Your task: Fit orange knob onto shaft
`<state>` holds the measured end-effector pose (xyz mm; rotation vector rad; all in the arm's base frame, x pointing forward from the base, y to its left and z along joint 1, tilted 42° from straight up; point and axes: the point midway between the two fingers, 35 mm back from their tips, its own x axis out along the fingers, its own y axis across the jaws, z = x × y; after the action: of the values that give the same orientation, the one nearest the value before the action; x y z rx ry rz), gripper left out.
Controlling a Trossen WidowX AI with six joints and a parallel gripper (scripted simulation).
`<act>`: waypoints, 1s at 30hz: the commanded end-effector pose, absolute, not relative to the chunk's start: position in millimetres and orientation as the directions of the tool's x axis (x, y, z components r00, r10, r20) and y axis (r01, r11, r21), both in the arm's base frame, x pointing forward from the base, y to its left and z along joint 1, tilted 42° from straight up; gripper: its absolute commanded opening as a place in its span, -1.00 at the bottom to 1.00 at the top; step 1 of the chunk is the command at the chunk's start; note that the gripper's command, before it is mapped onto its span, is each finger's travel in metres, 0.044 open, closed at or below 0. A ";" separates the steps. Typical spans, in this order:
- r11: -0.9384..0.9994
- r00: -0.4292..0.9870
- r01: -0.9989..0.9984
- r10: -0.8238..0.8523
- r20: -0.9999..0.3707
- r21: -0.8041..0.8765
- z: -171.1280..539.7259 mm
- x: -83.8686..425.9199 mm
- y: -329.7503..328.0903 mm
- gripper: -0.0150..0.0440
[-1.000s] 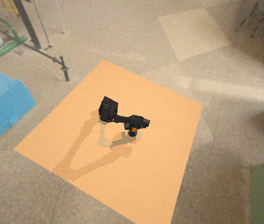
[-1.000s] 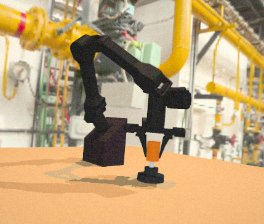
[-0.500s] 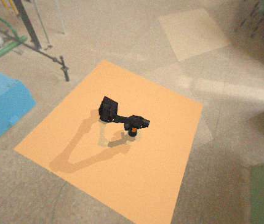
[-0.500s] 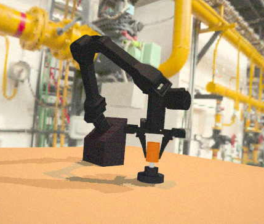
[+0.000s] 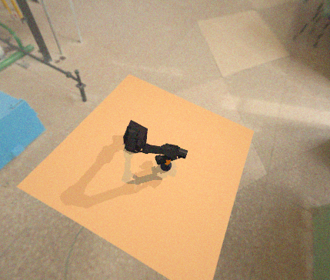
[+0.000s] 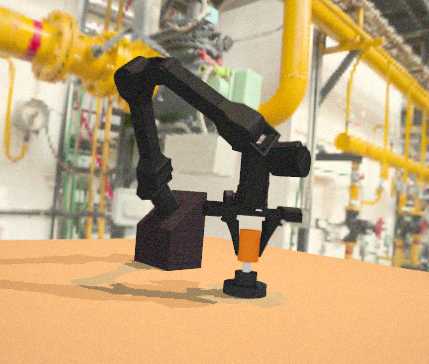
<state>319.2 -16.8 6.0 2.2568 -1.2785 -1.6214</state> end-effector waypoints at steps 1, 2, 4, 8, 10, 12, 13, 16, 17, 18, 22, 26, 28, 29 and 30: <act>-0.669 0.093 -0.525 -0.659 -0.747 0.525 6.0 319.4 -16.5 -0.49; -0.669 0.093 -0.525 -0.659 -0.747 0.525 5.7 319.3 -16.8 -0.49; -0.669 0.093 -0.525 -0.659 -0.746 0.526 5.1 319.0 -17.3 -0.49; -0.669 0.093 -0.525 -0.659 -0.746 0.526 3.8 319.9 -18.7 -0.49; -0.669 0.093 -0.525 -0.659 -0.746 0.526 3.5 319.9 -18.7 -0.49; -0.669 0.093 -0.525 -0.659 -0.746 0.526 3.5 319.9 -18.7 -0.49; -0.669 0.093 -0.525 -0.659 -0.746 0.526 3.5 319.9 -18.7 -0.49; -0.669 0.093 -0.525 -0.659 -0.747 0.525 5.1 319.3 -16.7 -0.49; -0.669 0.093 -0.525 -0.659 -0.747 0.525 5.4 319.2 -16.3 -0.49; -0.669 0.093 -0.525 -0.659 -0.747 0.525 5.9 319.2 -16.0 -0.49; -0.678 0.093 -0.504 -0.659 -0.747 0.536 7.0 319.3 -15.5 -0.49; -0.717 0.093 -0.376 -0.659 -0.747 0.586 7.0 319.7 -15.6 -0.49; -0.726 0.093 -0.338 -0.659 -0.747 0.599 6.5 319.6 -16.1 -0.49; -0.726 0.093 -0.338 -0.659 -0.747 0.599 6.2 319.5 -16.3 -0.49; -0.726 0.093 -0.338 -0.659 -0.747 0.599 5.9 319.3 -16.6 -0.49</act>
<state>319.3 -16.9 6.0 2.1229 -1.0374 -1.6713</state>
